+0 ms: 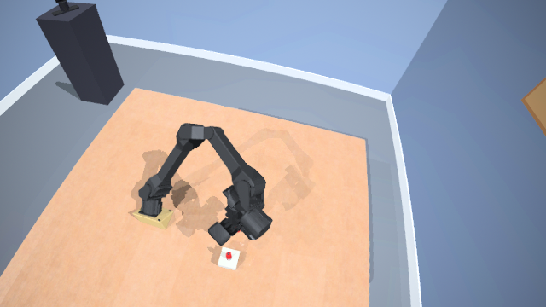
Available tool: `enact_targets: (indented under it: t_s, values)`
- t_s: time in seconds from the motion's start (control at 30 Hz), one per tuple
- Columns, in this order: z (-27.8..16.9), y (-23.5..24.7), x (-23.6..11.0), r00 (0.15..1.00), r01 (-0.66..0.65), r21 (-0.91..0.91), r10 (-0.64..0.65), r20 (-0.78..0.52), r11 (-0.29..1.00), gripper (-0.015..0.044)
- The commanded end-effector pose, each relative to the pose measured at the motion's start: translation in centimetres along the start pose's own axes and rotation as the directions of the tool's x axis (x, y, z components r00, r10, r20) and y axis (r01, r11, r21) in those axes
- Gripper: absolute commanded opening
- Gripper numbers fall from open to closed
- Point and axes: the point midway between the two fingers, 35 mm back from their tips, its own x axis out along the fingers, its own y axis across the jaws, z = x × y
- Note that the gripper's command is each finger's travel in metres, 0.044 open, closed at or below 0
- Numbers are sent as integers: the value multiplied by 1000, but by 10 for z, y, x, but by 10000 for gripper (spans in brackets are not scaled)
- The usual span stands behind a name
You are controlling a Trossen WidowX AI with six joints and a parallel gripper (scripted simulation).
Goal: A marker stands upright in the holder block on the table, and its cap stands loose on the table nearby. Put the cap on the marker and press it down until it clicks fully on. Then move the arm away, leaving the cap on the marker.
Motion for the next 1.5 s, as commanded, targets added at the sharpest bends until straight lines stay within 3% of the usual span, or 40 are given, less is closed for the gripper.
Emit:
enact_targets:
  t_s: [0.0,0.67,1.47]
  values:
    - [11,-14,-8,1000,5,-3,-5,5,1000,0]
    - [44,-79,-32,1000,-4,-8,4,-3,1000,0]
    - [46,-79,-7,1000,-5,-8,5,-3,1000,0]
